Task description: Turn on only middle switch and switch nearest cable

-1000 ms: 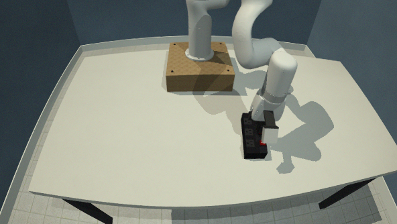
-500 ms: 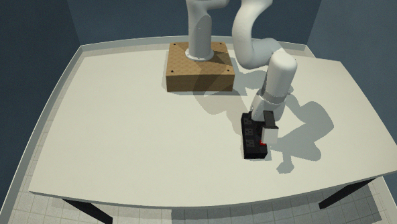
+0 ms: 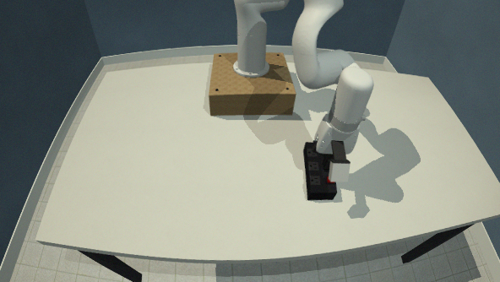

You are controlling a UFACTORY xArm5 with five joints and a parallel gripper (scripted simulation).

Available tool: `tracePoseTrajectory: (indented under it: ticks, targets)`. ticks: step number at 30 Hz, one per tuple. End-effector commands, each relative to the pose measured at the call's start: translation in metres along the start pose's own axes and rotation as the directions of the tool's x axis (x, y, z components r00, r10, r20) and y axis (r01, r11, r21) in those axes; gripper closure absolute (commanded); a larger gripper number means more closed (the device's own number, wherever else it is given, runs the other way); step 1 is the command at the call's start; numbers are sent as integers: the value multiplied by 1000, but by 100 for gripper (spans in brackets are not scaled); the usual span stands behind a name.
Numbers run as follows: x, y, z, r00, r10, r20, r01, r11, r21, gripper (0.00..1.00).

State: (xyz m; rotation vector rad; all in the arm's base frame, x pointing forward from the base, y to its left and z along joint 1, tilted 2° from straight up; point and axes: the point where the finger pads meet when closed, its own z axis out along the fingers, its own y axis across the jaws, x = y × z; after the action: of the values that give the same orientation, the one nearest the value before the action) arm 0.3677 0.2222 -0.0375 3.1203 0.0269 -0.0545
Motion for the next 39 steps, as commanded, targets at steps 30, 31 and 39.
tracePoseTrajectory:
  ticks: [30, 31, 39]
  targets:
    - [1, -1, -2, 1000, 0, -3, 0, 1000, 2, 100]
    - [1, -1, -4, 1000, 0, -3, 0, 1000, 2, 100]
    - [1, -1, -20, 1000, 0, -3, 0, 1000, 2, 100]
